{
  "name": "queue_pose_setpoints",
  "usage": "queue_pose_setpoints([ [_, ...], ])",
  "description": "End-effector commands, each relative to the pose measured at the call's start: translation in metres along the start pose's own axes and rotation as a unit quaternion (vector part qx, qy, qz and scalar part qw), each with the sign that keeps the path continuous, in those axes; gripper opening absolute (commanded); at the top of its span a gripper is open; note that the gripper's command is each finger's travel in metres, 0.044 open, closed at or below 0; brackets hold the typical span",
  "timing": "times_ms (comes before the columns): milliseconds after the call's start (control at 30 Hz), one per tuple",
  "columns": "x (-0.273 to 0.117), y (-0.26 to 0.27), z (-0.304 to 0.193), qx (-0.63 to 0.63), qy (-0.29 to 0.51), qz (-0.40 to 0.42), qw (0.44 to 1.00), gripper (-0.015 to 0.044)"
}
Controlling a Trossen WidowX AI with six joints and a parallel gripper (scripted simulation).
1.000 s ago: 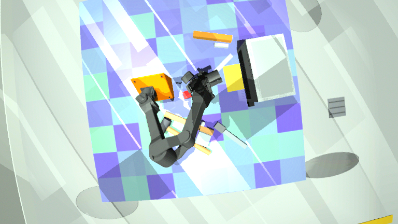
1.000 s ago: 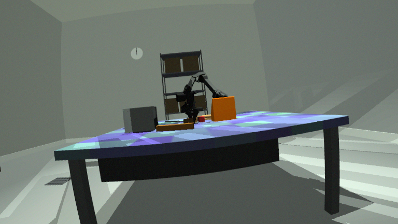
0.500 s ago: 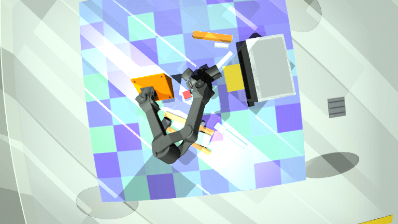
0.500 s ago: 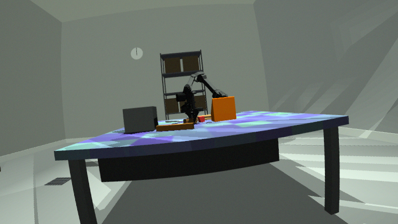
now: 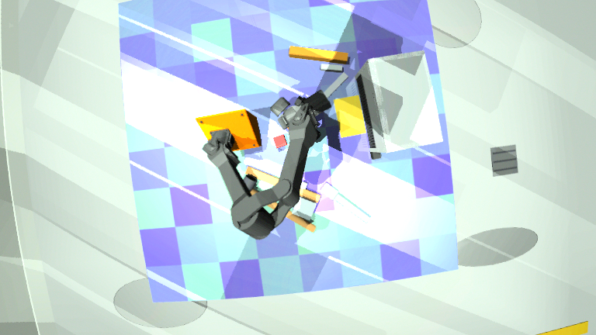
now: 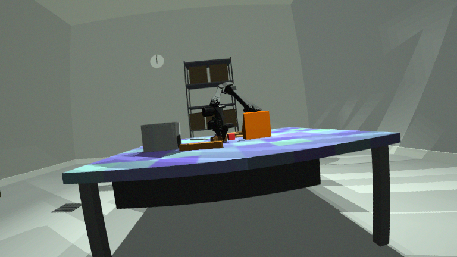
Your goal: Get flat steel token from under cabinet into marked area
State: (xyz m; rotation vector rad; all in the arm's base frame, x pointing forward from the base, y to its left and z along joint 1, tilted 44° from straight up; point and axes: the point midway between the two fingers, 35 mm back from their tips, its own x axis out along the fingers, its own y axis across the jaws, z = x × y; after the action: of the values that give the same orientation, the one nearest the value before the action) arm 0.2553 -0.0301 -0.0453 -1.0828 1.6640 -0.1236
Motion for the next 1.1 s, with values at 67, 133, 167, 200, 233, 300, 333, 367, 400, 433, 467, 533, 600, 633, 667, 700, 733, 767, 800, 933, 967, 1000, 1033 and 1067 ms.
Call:
queue_pose_setpoints([
  [67,-0.002,0.005,0.006,-0.002,-0.003,0.0,1.0,0.0],
  [133,-0.002,0.007,0.007,-0.002,-0.004,0.0,1.0,0.0],
  [167,-0.002,0.008,0.008,-0.002,-0.004,0.0,1.0,0.0],
  [200,-0.002,0.009,0.009,-0.002,-0.004,0.0,1.0,0.0],
  [233,-0.002,0.009,0.009,-0.002,-0.004,0.0,1.0,0.0],
  [300,-0.002,0.011,0.011,-0.002,-0.004,0.0,1.0,0.0],
  [333,-0.002,0.012,0.011,-0.002,-0.004,0.0,1.0,0.0],
  [367,-0.002,0.013,0.012,-0.002,-0.004,0.0,1.0,0.0],
  [400,-0.002,0.014,0.013,-0.002,-0.004,0.0,1.0,0.0],
  [433,-0.002,0.015,0.013,-0.002,-0.004,0.0,1.0,0.0],
  [467,-0.002,0.016,0.014,-0.002,-0.004,0.0,1.0,0.0],
  [533,-0.002,0.018,0.015,-0.002,-0.004,0.0,1.0,0.0],
  [600,-0.002,0.02,0.016,-0.002,-0.004,0.0,1.0,0.0],
  [633,-0.002,0.021,0.017,-0.002,-0.004,0.0,1.0,0.0],
  [667,-0.002,0.022,0.017,-0.002,-0.004,0.0,1.0,0.0],
  [700,-0.002,0.023,0.018,-0.002,-0.004,0.0,1.0,0.0],
  [733,-0.002,0.024,0.018,-0.002,-0.004,0.0,1.0,0.0],
  [767,-0.002,0.025,0.019,-0.002,-0.004,0.0,1.0,0.0],
  [800,-0.002,0.026,0.019,-0.002,-0.004,0.0,1.0,0.0],
  [933,-0.002,0.03,0.021,-0.001,-0.004,0.001,1.0,0.0],
  [967,-0.002,0.031,0.022,-0.001,-0.004,0.001,1.0,0.0],
  [1000,-0.002,0.032,0.022,-0.001,-0.004,0.001,1.0,0.0],
  [1033,-0.002,0.032,0.022,-0.001,-0.004,0.001,1.0,0.0],
  [1067,-0.002,0.032,0.022,-0.001,-0.004,0.001,1.0,0.0],
])
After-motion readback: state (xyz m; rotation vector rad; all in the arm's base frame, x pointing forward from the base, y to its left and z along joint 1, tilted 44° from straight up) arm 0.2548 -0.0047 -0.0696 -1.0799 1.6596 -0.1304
